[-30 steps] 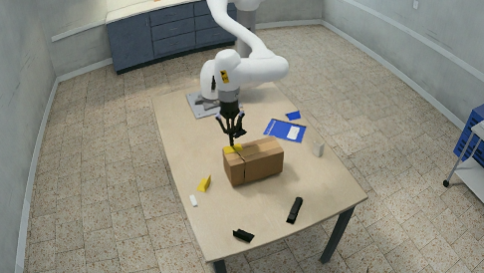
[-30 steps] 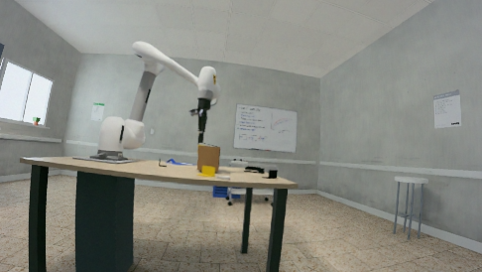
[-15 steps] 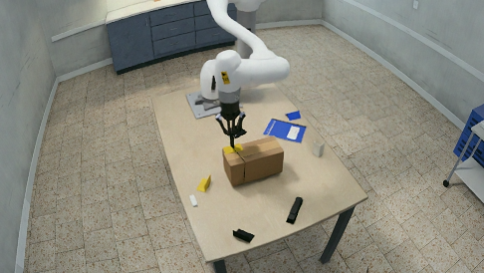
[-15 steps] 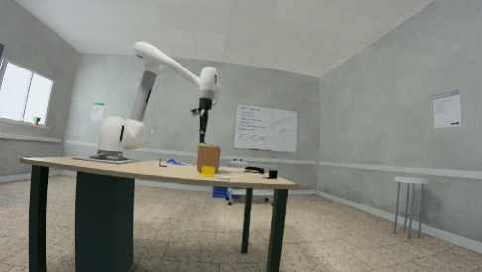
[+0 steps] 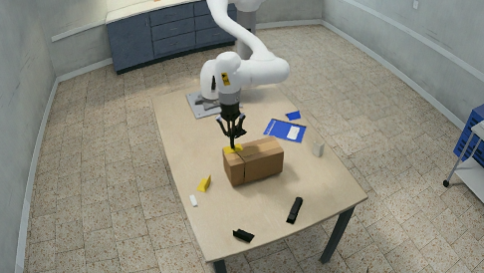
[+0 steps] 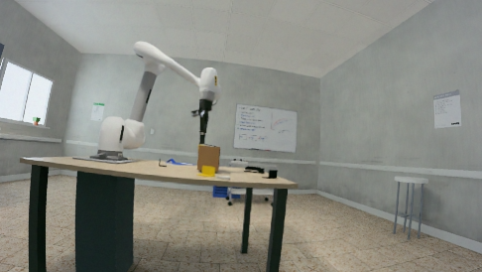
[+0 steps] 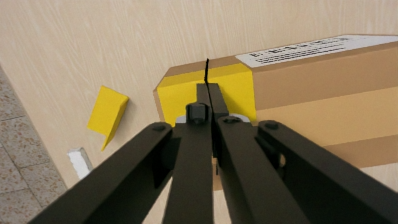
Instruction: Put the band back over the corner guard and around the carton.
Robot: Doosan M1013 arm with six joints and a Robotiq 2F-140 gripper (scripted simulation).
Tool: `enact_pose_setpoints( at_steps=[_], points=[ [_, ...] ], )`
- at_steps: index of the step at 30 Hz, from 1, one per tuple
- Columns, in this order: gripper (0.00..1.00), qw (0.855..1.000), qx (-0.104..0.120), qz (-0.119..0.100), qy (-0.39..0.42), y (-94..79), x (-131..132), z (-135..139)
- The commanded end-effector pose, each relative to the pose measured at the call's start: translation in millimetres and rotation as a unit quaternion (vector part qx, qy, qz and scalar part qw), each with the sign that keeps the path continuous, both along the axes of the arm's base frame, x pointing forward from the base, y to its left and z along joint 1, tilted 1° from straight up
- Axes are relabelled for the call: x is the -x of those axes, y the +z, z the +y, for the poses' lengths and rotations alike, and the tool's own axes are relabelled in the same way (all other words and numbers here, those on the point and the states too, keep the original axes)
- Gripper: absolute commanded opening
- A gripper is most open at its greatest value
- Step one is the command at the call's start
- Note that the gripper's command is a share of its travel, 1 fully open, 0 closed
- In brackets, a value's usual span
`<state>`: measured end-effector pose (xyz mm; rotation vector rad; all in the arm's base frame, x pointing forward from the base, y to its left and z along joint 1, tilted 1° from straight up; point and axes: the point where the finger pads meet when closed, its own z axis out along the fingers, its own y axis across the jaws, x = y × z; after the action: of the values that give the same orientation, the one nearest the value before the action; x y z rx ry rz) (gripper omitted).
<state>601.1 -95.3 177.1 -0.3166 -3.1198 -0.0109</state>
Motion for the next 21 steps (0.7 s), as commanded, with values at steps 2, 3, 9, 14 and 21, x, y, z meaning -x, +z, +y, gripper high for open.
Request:
enact_pose_setpoints(
  at_steps=[2,3,9,14,21],
  points=[
    [0.10,1.000,0.000,-0.001,0.000,-2.8,-0.3,0.1],
    [0.10,1.000,0.000,-0.001,0.000,-3.6,-0.3,0.1],
    [0.10,1.000,0.000,-0.001,0.000,-4.6,-0.3,0.1],
    [0.10,1.000,0.000,-0.001,0.000,-4.6,-0.3,0.1],
    [0.18,1.000,0.000,-0.001,0.000,-4.6,-0.3,0.1]
  ],
)
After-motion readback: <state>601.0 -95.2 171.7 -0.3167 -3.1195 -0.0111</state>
